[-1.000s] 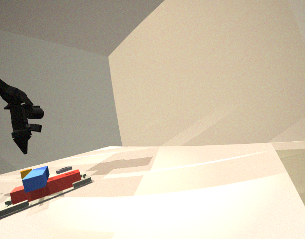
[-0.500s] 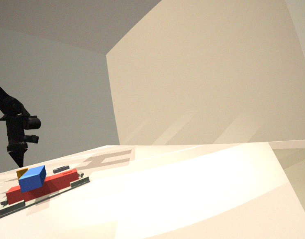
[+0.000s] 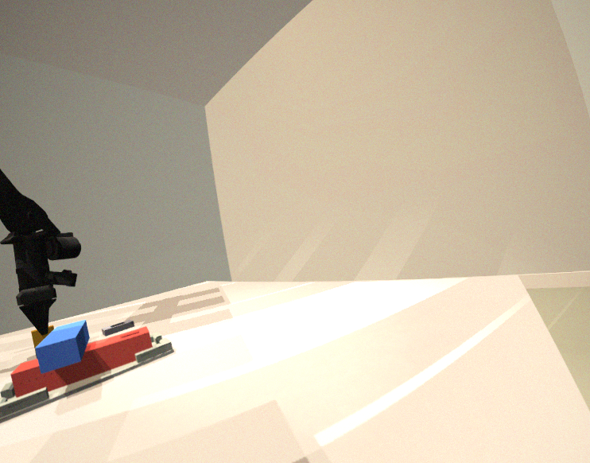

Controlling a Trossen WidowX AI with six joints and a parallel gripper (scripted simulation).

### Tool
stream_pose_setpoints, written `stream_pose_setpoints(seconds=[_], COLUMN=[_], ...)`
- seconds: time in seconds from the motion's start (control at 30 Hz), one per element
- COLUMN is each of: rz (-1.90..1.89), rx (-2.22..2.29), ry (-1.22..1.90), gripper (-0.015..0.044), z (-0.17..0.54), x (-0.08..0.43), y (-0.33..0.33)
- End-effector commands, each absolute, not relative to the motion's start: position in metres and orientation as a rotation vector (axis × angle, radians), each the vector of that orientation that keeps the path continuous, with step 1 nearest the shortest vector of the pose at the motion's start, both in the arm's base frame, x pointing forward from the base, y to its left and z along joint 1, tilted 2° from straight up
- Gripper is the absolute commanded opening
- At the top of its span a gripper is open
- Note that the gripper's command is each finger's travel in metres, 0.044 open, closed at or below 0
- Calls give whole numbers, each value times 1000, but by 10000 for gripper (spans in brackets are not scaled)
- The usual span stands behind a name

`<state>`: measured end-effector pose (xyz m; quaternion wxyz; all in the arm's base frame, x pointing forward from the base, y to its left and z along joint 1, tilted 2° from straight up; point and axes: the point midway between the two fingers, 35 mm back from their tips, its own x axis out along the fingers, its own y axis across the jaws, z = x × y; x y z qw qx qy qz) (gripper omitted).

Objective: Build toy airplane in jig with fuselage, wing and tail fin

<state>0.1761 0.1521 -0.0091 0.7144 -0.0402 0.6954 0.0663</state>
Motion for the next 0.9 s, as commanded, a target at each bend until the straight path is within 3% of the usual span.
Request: stream_pose_setpoints(seconds=[0.0,0.57,0.87], rz=[142,142,142], rx=[-86,-86,-86], ry=[1544,1544,1544], gripper=[440,440,204], z=[-16,-40,-40], x=[175,174,174], y=[152,152,152])
